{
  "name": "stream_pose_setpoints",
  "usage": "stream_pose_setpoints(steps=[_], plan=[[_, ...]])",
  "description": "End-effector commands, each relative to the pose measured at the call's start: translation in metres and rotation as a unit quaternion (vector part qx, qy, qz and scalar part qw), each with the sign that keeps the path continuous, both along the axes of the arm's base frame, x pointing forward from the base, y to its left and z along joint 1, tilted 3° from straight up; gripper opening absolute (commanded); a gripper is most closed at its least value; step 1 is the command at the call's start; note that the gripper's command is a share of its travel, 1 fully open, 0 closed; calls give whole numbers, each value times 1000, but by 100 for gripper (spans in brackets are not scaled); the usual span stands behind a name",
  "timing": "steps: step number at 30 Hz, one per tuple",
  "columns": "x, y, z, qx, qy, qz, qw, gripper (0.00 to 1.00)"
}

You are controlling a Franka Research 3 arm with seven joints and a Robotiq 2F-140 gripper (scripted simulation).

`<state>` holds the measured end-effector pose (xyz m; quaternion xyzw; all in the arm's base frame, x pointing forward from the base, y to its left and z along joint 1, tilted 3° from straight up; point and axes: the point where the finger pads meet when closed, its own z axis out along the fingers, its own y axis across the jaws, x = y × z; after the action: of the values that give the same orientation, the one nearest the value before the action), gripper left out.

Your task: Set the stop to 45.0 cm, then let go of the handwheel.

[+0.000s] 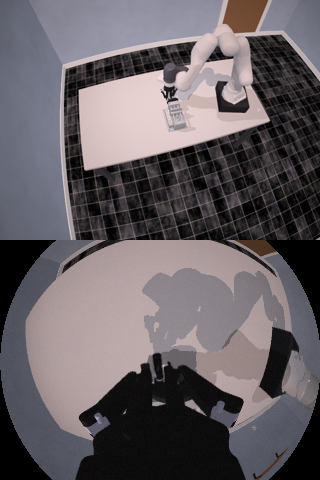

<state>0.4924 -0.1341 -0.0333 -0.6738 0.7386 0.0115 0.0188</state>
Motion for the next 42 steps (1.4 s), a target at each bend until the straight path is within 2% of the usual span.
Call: stream_pose_setpoints(steps=[1,42], plan=[[2,0,1,0,-2,2,1000,4],[8,-1,12,0,-2,2,1000,4]])
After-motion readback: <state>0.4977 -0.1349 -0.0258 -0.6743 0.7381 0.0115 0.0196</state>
